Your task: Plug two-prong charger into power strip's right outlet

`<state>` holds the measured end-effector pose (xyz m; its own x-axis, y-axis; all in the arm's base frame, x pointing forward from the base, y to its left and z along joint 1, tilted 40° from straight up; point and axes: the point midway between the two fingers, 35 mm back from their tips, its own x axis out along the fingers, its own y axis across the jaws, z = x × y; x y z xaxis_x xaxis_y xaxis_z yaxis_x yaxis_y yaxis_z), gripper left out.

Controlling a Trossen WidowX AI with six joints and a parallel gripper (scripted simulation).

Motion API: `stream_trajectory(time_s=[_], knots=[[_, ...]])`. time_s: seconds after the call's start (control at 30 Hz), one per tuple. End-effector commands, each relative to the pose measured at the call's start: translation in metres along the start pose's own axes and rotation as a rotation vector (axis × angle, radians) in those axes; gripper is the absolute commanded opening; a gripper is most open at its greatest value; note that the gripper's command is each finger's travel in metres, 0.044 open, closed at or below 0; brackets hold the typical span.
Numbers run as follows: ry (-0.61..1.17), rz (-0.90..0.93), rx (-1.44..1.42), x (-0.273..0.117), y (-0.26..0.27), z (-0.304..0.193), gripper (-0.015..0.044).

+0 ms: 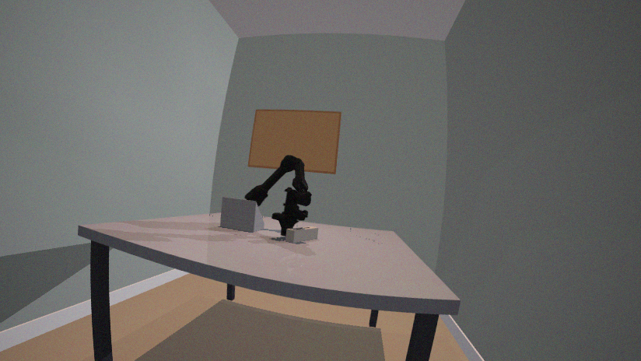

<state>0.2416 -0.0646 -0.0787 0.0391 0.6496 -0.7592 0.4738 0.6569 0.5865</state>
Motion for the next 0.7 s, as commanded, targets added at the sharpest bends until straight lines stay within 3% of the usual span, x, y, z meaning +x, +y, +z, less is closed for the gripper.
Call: stream_trajectory(time_s=[0.0, 0.67], knots=[[0.001, 0.005, 0.005, -0.0001, 0.0008, 0.0012, 0.0000], [0.000, 0.005, 0.005, -0.0008, 0.0012, 0.0072, 0.0000]])
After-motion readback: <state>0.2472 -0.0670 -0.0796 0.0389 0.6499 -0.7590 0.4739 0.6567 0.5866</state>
